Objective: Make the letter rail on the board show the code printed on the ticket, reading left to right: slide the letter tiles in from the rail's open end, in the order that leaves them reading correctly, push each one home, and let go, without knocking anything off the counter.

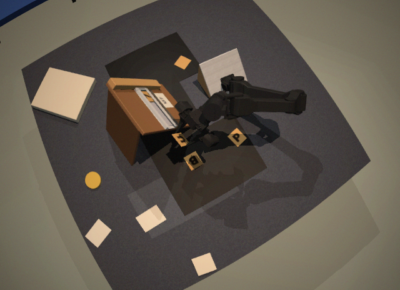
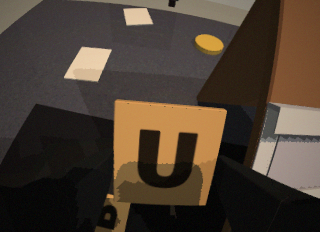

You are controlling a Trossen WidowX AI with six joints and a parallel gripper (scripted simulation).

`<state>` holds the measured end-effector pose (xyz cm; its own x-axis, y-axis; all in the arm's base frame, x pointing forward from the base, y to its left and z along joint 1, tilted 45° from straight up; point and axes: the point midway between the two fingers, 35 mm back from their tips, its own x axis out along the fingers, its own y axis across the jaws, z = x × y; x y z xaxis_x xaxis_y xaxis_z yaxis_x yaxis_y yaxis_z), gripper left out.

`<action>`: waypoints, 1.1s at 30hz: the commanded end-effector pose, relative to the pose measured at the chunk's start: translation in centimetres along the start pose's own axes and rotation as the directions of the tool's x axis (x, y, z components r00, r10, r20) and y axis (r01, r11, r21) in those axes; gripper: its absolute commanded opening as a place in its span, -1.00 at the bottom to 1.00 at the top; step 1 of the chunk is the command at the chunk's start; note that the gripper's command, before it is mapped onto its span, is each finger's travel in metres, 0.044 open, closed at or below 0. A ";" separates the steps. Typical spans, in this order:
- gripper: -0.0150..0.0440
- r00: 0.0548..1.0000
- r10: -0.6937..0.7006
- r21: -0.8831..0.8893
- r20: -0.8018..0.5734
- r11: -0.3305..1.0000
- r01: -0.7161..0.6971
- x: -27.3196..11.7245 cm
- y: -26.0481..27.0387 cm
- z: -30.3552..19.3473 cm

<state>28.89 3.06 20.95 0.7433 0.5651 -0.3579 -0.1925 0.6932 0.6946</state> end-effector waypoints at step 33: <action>-0.49 1.000 0.002 -0.005 -0.001 1.000 -0.002 0.0 -1.8 0.0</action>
<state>29.22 1.89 19.82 0.7434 0.5647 -0.3584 -0.1925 0.6938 0.6940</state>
